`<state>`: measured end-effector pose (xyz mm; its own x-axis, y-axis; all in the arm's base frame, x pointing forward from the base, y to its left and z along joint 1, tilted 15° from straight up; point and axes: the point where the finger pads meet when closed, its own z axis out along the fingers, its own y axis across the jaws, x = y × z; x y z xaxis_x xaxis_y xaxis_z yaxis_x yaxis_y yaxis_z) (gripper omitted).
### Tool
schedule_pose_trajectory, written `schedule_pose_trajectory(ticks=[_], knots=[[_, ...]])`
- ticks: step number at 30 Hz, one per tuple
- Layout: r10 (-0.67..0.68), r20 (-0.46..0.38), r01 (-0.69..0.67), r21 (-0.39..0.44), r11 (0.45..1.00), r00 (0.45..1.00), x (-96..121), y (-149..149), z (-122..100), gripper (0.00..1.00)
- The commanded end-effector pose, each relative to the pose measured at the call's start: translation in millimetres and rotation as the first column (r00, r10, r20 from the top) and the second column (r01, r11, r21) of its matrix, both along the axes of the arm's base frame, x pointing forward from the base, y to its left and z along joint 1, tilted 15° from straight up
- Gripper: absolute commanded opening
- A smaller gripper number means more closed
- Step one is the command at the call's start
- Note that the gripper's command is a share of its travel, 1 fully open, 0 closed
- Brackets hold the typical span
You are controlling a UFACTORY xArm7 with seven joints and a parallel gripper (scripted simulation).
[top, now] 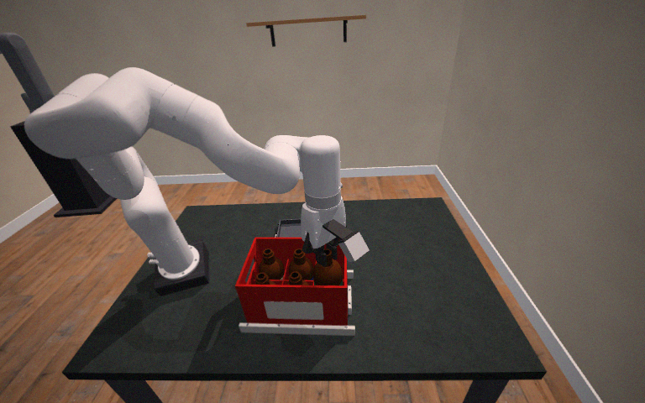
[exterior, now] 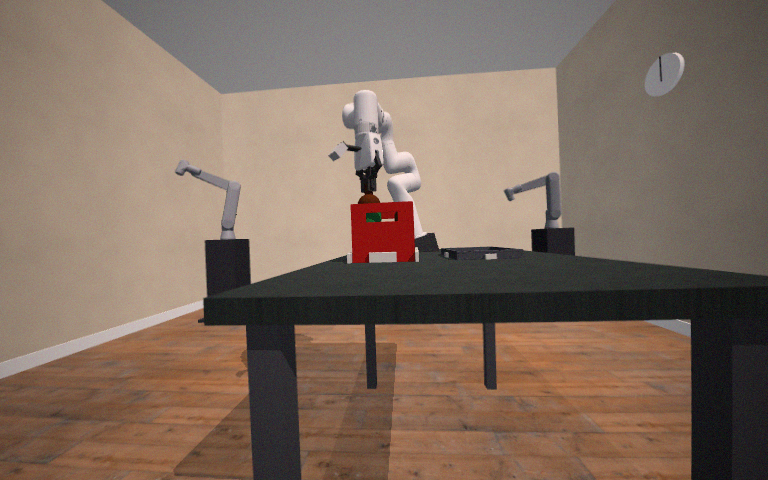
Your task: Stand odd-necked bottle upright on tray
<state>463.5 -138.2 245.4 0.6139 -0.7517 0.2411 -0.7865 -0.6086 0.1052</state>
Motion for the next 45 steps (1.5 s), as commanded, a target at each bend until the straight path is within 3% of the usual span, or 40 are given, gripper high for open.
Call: schedule_pose_trajectory(ticks=[1,23,45], knots=[[0.001,0.004,-0.001,0.0,1.0,1.0,1,0,2,0.0],[0.001,0.004,-0.001,0.0,1.0,1.0,1,1,4,0.0],[0.001,0.004,-0.001,0.0,1.0,1.0,0,6,24,0.0]])
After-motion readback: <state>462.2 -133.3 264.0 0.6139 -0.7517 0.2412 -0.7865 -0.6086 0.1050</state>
